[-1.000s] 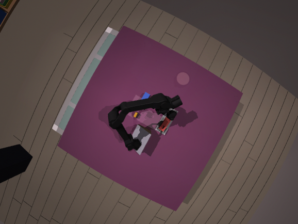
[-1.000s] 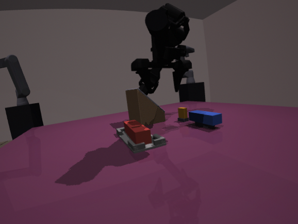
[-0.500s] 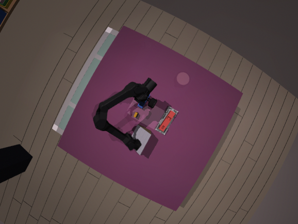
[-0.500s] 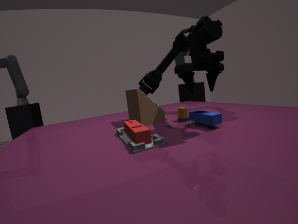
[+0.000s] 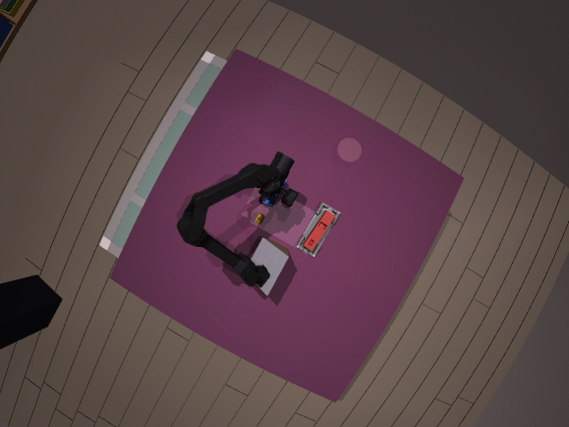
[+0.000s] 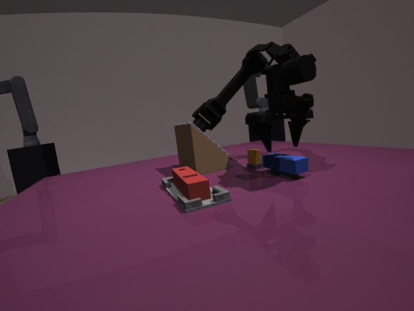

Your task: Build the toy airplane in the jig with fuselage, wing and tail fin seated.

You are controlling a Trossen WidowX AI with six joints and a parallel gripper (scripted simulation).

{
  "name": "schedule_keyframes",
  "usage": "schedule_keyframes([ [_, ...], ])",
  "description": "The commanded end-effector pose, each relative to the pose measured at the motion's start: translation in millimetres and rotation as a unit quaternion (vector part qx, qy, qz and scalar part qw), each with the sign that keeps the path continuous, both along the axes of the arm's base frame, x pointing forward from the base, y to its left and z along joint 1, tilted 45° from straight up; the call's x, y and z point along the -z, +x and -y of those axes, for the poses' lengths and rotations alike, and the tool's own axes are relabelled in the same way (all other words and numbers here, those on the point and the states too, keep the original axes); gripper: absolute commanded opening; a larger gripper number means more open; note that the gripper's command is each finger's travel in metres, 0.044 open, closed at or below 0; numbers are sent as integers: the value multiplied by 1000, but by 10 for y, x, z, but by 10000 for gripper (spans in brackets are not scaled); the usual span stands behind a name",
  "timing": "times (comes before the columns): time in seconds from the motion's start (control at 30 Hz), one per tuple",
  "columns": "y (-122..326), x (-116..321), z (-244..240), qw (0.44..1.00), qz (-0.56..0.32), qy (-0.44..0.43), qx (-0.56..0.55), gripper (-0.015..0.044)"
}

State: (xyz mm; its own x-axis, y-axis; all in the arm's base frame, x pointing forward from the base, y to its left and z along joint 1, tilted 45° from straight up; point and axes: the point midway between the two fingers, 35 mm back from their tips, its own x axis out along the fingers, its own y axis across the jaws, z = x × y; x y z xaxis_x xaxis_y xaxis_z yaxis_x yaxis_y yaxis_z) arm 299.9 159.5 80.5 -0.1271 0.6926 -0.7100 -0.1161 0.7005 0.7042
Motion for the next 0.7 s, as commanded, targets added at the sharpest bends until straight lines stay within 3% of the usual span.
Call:
schedule_keyframes([
  [0.0, -15, 36, -33, 1000, -3, 3, 2, 440],
  [0.67, -53, 264, -259, 1000, -3, 3, 2, 440],
])
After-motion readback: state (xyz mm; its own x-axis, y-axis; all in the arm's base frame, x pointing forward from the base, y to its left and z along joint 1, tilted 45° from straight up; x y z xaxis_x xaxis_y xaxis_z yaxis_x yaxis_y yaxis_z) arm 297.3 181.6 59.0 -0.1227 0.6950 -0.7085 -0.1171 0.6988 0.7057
